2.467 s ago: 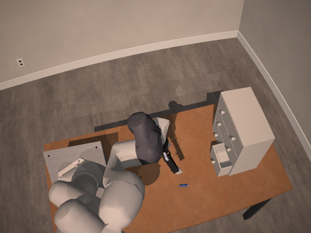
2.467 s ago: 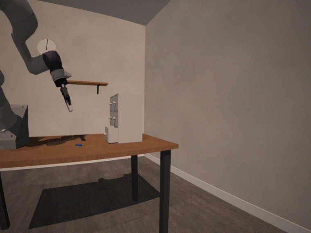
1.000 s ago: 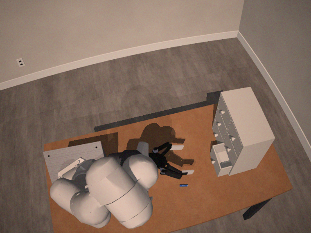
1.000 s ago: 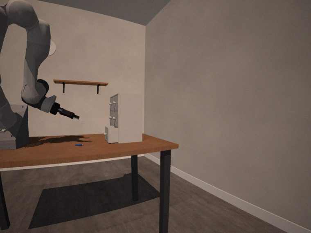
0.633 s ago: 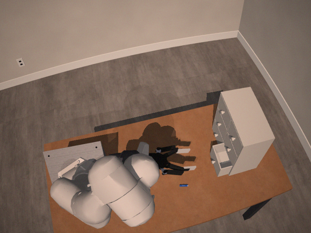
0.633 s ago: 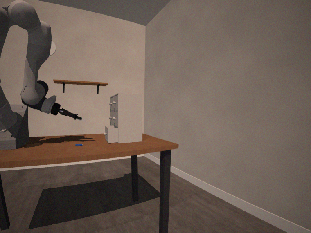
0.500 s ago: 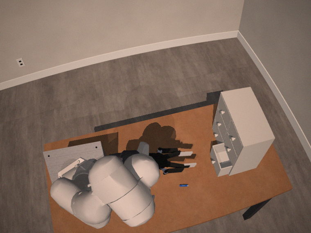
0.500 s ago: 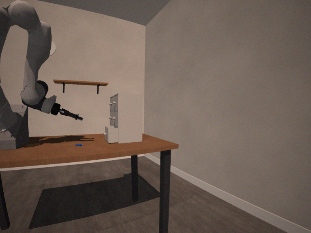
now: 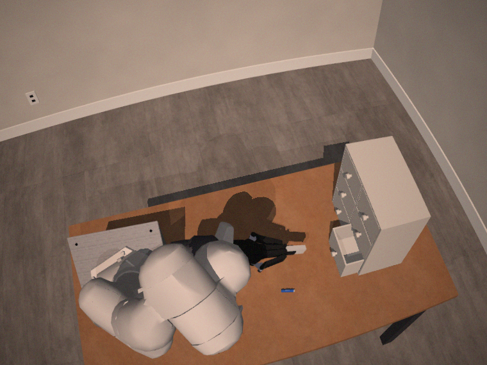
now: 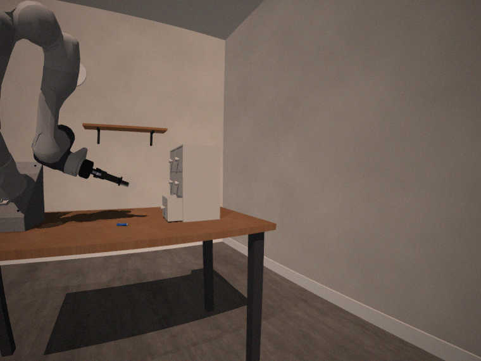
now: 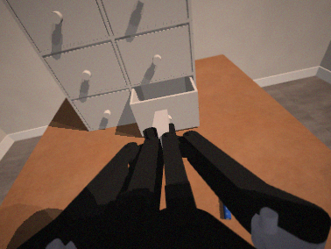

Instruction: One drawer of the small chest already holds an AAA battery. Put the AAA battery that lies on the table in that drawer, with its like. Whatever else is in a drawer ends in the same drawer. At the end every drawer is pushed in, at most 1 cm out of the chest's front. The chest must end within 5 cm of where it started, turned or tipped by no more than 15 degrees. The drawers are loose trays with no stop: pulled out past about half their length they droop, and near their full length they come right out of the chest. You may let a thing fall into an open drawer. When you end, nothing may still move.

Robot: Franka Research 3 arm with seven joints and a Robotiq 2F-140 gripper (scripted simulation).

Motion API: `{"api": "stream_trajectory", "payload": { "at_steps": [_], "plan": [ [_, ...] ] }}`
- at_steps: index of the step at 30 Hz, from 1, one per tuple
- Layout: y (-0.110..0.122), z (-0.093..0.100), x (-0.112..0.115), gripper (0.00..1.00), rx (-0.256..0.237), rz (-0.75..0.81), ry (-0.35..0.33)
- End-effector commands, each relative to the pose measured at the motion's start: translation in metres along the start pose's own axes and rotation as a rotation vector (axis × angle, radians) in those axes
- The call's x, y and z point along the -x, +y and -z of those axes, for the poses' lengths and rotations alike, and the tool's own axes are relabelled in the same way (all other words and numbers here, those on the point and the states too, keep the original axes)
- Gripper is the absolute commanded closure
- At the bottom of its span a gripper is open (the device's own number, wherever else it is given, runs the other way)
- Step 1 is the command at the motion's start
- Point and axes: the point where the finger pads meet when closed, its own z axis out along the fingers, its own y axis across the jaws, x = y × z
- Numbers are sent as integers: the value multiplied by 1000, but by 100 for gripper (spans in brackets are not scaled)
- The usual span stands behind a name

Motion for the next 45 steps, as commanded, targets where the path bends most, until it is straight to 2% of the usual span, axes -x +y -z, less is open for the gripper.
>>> {"api": "stream_trajectory", "payload": {
  "at_steps": [1, 10, 12, 22, 26, 45],
  "plan": [
    [0, -2, 0, 100, -1, -11, 5],
    [-1, -27, 18, 100, -1, -11, 5],
    [-1, -27, 18, 100, -1, -11, 5],
    [-1, -75, 52, 100, -1, -11, 5],
    [-1, -88, 62, 100, -1, -11, 5],
    [-1, -95, 67, 100, -1, -11, 5]
  ]
}}
